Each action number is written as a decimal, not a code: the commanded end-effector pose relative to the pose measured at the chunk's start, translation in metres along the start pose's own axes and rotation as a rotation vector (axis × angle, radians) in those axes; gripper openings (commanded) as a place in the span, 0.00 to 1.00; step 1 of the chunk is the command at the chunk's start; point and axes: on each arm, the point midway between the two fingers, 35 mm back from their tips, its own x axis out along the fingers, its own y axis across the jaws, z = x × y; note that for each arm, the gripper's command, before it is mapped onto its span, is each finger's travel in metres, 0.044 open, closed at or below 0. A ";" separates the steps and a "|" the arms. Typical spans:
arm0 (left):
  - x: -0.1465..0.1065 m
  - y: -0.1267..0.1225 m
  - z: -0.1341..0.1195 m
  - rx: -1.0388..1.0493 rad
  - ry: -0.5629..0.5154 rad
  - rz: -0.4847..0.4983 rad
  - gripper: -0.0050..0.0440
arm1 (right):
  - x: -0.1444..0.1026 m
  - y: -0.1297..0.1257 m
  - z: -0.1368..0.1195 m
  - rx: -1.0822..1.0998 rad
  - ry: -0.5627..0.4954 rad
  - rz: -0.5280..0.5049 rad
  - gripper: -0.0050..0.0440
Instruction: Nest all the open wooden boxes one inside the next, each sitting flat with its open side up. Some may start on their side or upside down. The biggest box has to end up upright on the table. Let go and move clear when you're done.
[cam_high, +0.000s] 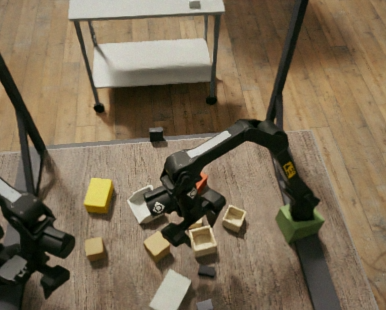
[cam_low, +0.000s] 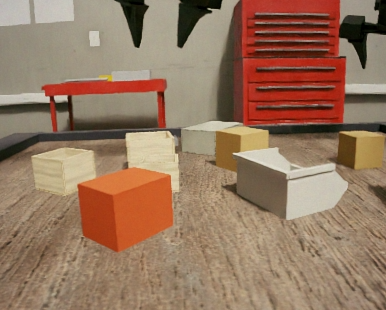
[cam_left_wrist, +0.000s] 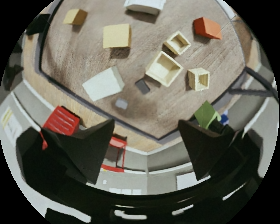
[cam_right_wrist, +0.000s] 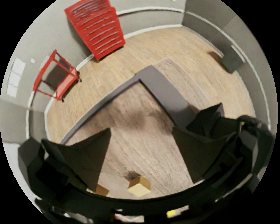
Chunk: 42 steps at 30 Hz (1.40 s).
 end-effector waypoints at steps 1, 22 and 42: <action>-0.009 0.001 0.000 -0.002 -0.010 0.030 0.92 | -0.003 0.003 0.001 0.003 0.001 0.013 0.92; -0.009 -0.009 0.016 -0.073 -0.025 0.101 0.92 | -0.008 0.010 -0.010 -0.175 0.041 0.014 0.92; -0.001 -0.080 0.101 -0.494 -0.379 0.382 0.92 | -0.039 0.036 -0.070 -1.197 0.254 0.136 0.92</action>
